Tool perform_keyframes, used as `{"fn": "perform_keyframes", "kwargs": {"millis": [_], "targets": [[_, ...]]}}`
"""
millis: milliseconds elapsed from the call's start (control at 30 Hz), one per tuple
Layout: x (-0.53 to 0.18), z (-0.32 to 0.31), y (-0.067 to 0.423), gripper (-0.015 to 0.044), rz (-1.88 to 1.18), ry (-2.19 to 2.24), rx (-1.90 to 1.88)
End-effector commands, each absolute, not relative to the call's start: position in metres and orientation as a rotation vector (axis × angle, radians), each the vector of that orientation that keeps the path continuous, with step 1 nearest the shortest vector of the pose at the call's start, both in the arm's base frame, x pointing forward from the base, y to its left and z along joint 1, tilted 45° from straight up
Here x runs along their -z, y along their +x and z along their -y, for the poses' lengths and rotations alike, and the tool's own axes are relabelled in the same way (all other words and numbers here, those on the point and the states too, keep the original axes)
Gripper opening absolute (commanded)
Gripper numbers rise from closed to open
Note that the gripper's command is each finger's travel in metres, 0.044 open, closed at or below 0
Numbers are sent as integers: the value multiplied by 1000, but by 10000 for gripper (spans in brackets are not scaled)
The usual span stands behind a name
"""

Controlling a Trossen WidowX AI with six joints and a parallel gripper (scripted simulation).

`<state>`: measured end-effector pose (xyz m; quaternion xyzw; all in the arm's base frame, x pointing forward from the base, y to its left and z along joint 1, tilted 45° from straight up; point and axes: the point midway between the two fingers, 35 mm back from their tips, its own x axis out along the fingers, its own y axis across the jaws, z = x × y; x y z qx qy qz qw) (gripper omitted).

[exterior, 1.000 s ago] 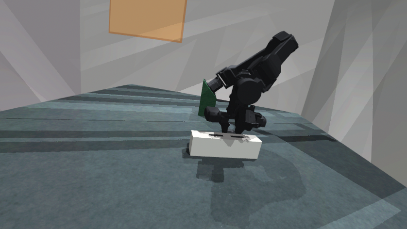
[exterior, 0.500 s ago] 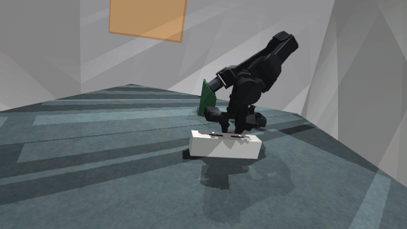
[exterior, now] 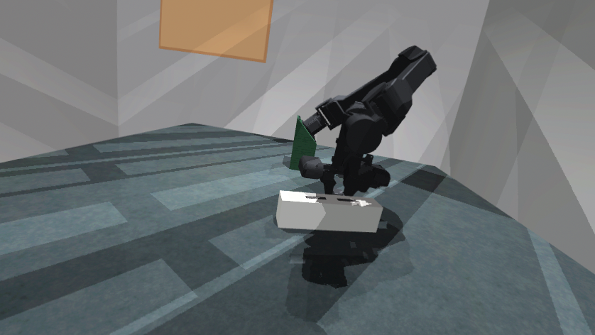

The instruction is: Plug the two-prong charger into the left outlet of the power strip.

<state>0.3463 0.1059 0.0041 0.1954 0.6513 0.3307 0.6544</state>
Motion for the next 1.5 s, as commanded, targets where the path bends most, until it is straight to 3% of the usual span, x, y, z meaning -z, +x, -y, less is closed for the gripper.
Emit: {"fn": "perform_keyframes", "kwargs": {"millis": [0,1467], "targets": [[-7,-108,357,0,-1448,436,-756],[-8,-109,362,0,-1447,436,-756]]}}
